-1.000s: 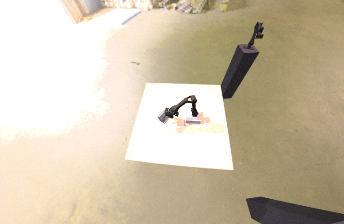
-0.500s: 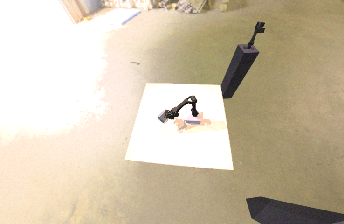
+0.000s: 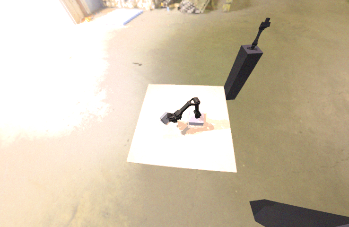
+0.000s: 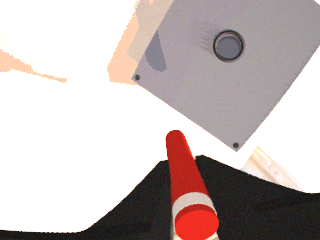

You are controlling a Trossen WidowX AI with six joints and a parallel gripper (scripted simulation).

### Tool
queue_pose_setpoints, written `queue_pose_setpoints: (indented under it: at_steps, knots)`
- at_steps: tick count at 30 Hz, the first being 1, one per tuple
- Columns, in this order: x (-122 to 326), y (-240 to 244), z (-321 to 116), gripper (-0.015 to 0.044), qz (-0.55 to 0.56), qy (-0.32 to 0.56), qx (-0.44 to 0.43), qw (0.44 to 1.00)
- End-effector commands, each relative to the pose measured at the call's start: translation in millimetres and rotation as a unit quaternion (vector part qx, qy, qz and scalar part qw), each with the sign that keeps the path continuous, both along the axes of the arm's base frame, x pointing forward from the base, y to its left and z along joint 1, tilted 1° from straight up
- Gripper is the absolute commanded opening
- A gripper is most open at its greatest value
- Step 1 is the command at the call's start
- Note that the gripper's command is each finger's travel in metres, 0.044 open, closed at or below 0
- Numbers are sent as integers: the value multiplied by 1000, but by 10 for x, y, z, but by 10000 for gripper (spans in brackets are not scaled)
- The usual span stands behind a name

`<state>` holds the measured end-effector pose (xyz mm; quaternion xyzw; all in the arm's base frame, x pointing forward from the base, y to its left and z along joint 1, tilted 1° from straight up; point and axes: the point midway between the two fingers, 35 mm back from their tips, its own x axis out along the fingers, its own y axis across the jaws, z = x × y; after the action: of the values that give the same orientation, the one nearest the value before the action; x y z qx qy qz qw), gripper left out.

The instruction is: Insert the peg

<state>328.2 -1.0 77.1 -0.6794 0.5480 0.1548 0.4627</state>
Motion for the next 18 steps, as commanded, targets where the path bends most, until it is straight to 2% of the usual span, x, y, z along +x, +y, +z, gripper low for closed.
queue_pose_setpoints:
  at_steps: [1, 18]
  knots:
    - [2, 48, -2, 0, 13, 1, -9, 1000]
    - [7, 267, 24, 0, 64, -2, -43, 997]
